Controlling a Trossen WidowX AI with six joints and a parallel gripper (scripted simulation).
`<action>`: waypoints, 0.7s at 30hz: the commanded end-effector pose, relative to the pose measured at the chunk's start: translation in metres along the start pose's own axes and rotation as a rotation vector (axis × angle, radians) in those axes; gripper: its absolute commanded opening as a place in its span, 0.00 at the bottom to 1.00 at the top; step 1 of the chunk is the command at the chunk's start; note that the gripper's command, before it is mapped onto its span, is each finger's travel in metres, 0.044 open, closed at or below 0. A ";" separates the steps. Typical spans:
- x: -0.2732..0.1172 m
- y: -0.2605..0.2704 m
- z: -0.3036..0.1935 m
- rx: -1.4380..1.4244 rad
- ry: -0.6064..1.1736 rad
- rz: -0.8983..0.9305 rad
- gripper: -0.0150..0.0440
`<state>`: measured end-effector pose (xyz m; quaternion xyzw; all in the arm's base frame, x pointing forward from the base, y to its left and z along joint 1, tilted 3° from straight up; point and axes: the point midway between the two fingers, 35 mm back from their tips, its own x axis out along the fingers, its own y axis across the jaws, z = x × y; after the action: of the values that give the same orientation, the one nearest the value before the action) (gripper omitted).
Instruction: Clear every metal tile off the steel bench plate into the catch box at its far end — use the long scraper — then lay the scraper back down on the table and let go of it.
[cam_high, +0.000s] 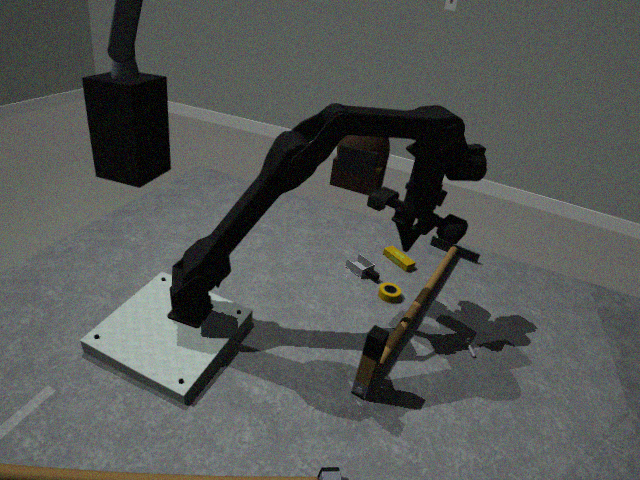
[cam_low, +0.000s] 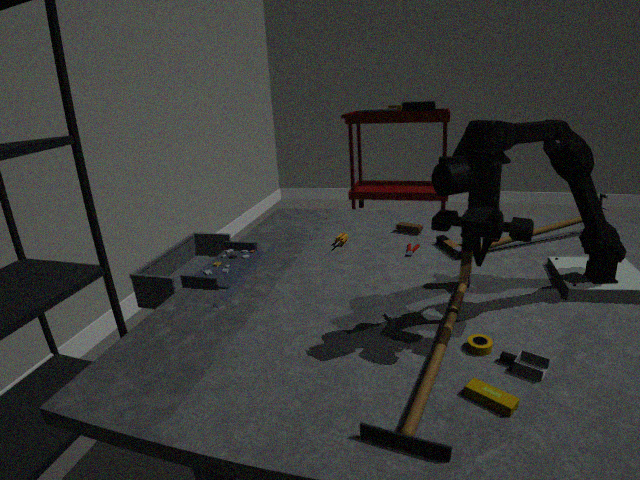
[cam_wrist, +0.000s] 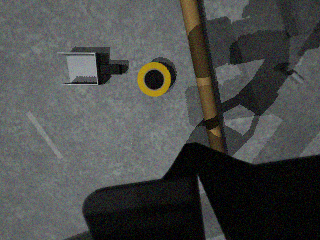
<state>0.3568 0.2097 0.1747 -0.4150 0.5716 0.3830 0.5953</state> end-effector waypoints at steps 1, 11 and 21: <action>-0.001 0.011 0.009 -0.042 0.002 -0.004 0.25; 0.008 0.012 0.013 -0.053 0.002 -0.004 0.25; 0.029 0.009 0.017 -0.057 0.002 -0.004 0.25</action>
<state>0.3551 0.2292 0.1546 -0.4297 0.5570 0.3975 0.5891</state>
